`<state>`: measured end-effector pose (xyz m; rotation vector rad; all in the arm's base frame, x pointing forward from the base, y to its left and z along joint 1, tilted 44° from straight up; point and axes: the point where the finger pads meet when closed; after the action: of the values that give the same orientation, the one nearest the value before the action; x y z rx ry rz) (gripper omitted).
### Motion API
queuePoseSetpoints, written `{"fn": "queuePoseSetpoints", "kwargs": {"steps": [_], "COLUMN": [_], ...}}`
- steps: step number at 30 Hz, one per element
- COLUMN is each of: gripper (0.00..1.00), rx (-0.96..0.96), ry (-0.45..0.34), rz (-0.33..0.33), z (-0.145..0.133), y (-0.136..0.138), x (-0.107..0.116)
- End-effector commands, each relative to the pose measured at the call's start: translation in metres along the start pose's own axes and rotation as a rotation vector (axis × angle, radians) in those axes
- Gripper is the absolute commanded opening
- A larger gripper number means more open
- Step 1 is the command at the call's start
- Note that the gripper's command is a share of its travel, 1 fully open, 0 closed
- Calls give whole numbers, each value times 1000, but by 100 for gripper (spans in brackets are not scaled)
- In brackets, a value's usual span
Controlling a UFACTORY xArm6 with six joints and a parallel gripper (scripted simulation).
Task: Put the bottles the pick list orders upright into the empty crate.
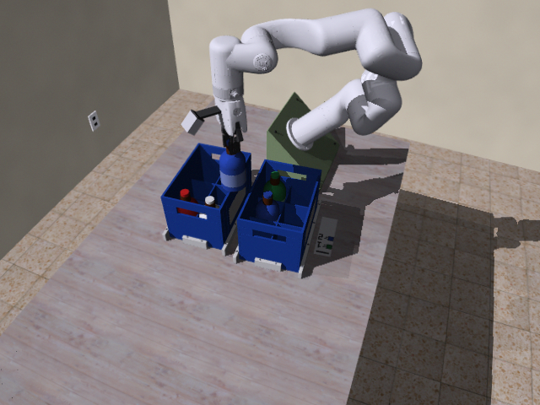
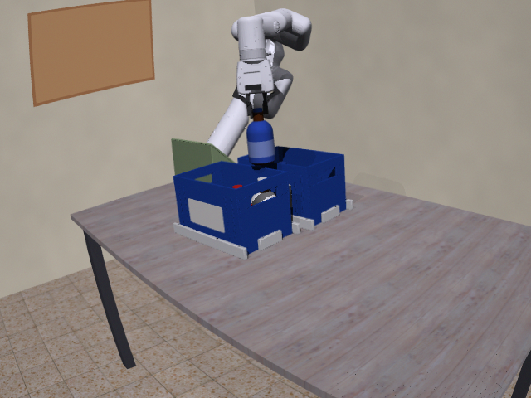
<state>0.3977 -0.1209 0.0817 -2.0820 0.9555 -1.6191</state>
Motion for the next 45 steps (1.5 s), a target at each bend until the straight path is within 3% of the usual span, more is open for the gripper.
{"fn": "queuePoseSetpoints", "kwargs": {"steps": [1, 45], "gripper": [0, 0], "rx": [2, 2], "ry": [5, 5], "rz": [-2, -1], "z": [2, 8], "y": [-8, -86], "x": [2, 2]}}
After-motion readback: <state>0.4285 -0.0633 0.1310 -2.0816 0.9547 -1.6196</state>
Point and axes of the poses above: the point where the finger pads meet when closed, its own x axis back along the fingers, its own y axis across the jaws, z = x × y, and after that the axes turned 15 degrees about x, right-handed
